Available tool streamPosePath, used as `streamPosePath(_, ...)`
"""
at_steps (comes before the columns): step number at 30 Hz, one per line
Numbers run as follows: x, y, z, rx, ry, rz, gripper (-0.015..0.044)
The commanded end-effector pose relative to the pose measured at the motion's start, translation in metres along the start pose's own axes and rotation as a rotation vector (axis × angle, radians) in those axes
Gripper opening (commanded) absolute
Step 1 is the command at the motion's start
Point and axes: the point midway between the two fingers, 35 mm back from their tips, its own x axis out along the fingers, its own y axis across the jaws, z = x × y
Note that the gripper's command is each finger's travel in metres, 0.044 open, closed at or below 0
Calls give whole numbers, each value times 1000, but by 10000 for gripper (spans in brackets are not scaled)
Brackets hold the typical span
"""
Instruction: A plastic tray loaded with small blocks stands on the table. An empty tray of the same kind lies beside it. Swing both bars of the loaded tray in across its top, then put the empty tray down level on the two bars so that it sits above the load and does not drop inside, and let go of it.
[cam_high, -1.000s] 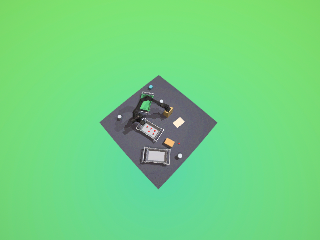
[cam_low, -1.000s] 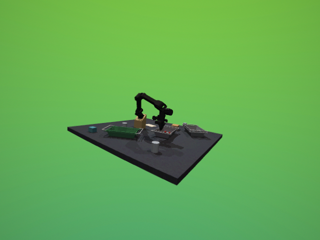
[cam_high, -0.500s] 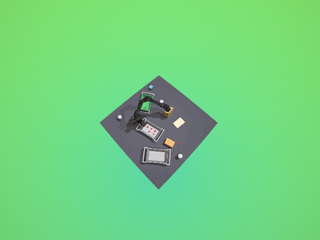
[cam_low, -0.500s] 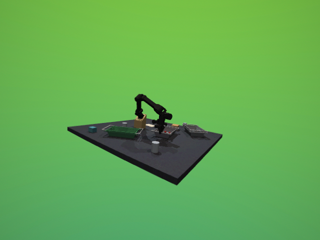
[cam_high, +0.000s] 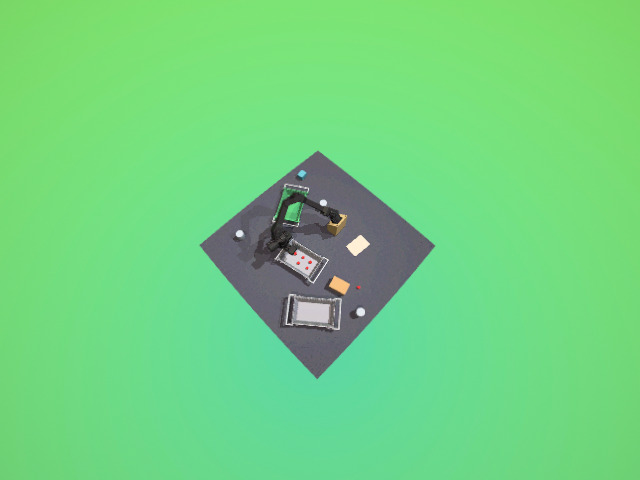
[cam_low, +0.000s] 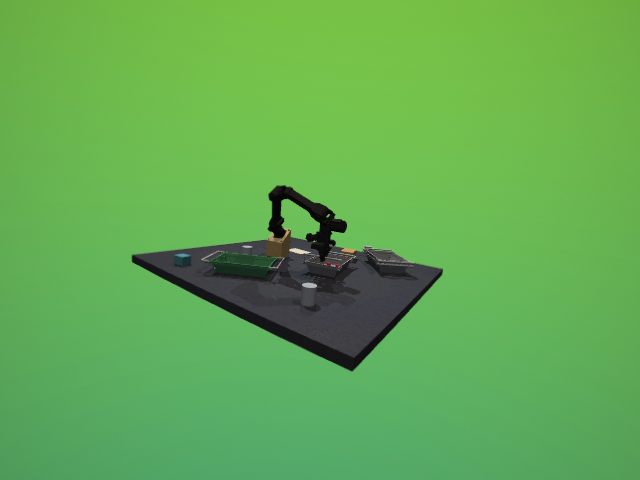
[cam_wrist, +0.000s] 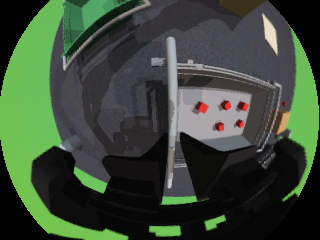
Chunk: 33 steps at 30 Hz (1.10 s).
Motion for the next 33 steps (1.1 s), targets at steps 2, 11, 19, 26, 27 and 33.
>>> streamPosePath(2,11,-23,2,-5,-10,-7,81)
streamPosePath(11,5,-31,1,-5,-10,-8,81)
streamPosePath(19,-19,-29,-1,-10,-4,-12,81)
streamPosePath(26,-19,-29,-1,-10,-4,-12,81)
streamPosePath(27,-19,-29,-1,-10,-4,-12,81)
streamPosePath(33,-19,-29,-1,-10,-4,-12,81)
